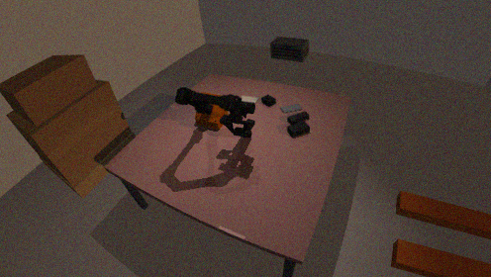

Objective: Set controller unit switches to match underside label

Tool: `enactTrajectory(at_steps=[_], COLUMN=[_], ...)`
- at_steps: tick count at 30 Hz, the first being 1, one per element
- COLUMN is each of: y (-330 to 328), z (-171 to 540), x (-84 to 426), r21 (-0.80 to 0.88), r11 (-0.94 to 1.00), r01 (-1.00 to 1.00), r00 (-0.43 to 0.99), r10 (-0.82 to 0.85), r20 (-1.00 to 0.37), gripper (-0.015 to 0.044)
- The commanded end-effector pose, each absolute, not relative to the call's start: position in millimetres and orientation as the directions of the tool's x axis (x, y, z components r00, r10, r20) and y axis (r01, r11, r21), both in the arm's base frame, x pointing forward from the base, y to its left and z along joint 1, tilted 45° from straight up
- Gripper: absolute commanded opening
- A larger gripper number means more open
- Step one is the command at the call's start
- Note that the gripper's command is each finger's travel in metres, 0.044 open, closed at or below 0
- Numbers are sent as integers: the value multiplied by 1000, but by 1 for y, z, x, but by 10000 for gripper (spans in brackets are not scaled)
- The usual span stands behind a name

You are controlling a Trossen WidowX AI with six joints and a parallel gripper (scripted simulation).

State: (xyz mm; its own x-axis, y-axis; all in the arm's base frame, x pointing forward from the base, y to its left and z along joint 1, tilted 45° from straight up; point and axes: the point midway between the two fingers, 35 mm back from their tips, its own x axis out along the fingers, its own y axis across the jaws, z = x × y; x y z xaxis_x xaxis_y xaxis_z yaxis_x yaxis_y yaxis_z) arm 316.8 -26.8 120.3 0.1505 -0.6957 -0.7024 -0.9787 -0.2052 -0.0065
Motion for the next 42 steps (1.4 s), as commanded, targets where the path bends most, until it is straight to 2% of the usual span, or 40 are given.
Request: enactTrajectory(at_steps=[1,42], y=[-29,-61], z=[117,113], x=[315,322], r21=[7,7], r11=[-209,-209], r01=[-978,-978], r00=[143,143], r10=[-691,-692], r20=[-709,-707], gripper=[338,338])
